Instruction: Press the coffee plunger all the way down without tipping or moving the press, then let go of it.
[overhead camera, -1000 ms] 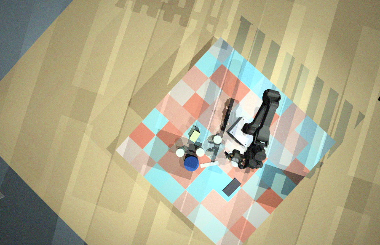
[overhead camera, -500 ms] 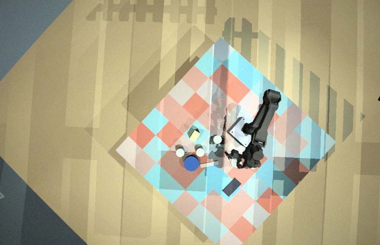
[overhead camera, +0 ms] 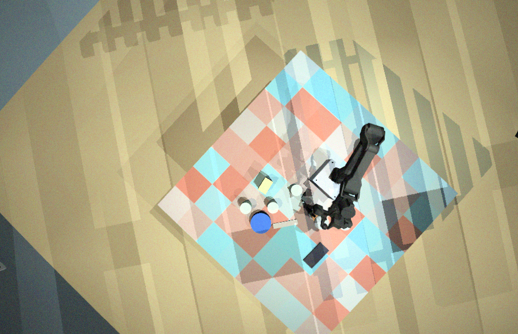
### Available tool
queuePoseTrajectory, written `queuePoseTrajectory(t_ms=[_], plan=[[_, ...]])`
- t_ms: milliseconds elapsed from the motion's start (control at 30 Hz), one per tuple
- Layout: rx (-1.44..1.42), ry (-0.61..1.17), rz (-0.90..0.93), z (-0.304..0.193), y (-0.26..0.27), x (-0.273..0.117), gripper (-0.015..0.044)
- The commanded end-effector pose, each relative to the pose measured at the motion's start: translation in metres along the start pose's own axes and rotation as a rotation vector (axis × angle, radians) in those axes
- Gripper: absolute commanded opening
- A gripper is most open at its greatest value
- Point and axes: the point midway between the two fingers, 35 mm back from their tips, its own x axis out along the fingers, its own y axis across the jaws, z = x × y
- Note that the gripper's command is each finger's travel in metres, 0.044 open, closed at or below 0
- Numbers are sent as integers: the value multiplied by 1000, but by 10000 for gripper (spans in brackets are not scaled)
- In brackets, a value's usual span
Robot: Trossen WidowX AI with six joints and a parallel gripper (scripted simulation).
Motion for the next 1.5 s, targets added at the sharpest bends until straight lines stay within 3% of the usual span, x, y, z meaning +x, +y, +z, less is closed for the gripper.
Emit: queuePoseTrajectory(t_ms=[0, 1433, 1467], plan=[[-12, 56, 2, -22, 0, 8, 126], [-2, 36, 1, -9, 0, 20, 126], [-2, 36, 1, -9, 0, 20, 152]])
